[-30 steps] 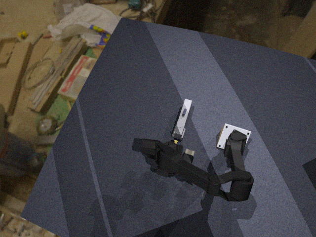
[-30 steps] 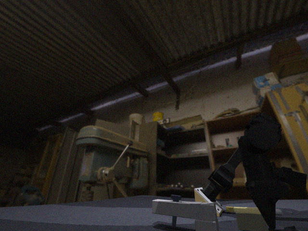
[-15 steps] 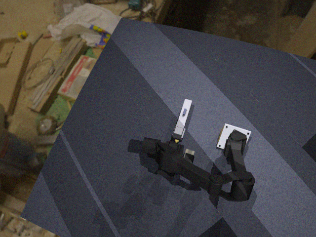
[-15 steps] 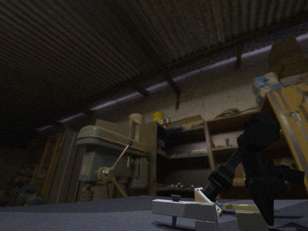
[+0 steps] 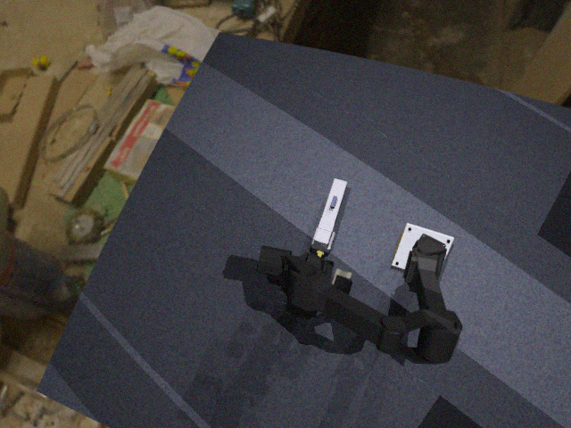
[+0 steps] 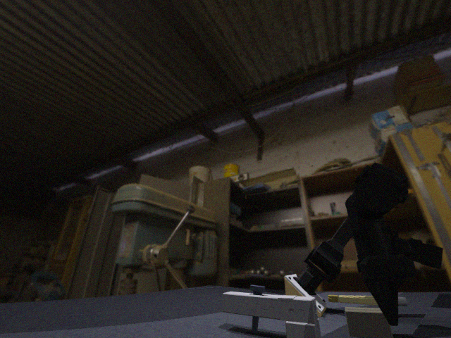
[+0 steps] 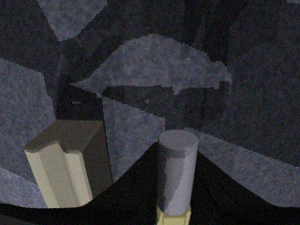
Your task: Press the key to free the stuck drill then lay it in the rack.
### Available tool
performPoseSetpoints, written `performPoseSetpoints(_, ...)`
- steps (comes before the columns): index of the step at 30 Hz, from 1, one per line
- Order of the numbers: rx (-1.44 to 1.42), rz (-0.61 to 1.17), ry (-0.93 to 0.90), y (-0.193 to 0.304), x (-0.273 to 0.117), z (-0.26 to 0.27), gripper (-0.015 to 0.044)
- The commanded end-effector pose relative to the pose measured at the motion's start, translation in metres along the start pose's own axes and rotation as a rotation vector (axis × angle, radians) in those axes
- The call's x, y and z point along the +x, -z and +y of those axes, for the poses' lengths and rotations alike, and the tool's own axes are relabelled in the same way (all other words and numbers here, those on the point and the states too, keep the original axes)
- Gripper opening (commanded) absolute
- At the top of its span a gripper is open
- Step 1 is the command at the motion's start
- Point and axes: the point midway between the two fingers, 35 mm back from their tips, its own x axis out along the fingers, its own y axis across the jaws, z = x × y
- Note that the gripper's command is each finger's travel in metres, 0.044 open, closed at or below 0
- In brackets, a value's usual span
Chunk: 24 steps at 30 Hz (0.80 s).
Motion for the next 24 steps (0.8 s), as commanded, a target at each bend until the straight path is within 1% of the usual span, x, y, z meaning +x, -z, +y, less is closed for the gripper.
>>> performPoseSetpoints(1, -0.004, 0.0, 0.004, -0.0001, -0.0032, -0.0007, 0.0)
performPoseSetpoints(24, -0.004, 0.0, 0.004, 0.0028, -0.0104, 0.0004, 0.0)
